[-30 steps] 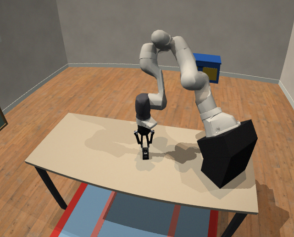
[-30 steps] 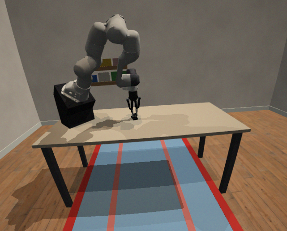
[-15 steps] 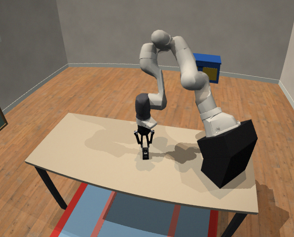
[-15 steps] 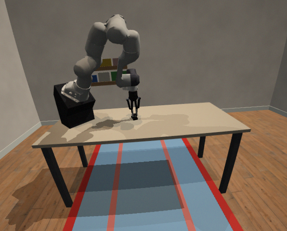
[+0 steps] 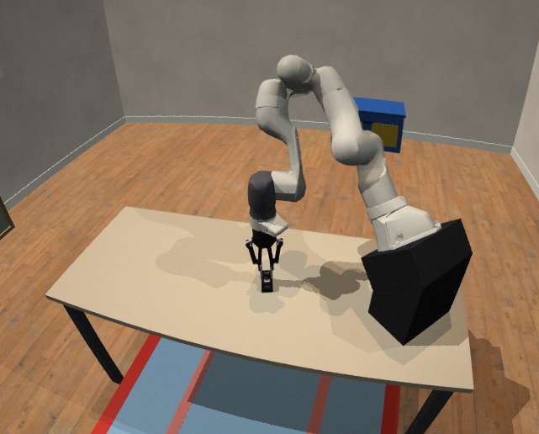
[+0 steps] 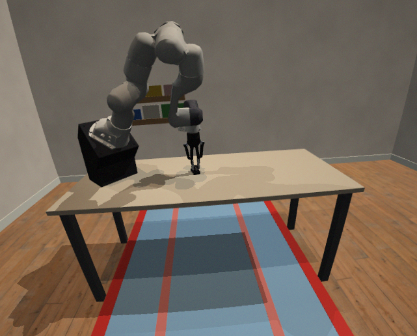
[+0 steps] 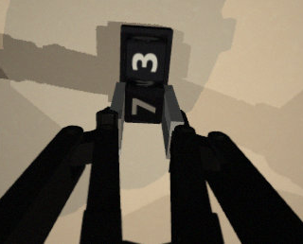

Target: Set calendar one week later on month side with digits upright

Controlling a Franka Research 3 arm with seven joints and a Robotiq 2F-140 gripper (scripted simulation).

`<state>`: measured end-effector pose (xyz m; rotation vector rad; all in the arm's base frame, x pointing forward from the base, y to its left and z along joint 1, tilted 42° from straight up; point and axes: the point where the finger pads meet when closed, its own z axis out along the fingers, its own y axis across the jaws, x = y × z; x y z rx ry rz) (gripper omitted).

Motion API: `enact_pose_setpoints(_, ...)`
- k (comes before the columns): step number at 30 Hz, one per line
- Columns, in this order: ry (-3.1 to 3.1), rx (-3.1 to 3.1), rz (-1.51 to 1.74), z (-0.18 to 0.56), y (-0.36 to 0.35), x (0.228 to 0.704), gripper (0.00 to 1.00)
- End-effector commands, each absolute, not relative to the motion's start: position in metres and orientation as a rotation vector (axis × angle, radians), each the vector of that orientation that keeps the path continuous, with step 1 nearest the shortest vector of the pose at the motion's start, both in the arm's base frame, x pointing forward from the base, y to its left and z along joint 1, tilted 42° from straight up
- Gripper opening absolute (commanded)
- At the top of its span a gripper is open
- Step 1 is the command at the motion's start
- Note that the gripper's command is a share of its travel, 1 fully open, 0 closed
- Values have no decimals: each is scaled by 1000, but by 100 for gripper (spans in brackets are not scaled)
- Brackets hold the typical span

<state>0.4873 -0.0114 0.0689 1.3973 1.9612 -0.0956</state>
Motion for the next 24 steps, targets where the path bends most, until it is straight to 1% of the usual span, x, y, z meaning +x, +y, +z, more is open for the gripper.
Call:
enact_pose_setpoints(1,1953,1404,-97,68,-14,489,16)
enact_pose_setpoints(24,1953,1404,-97,62,-18,493,16)
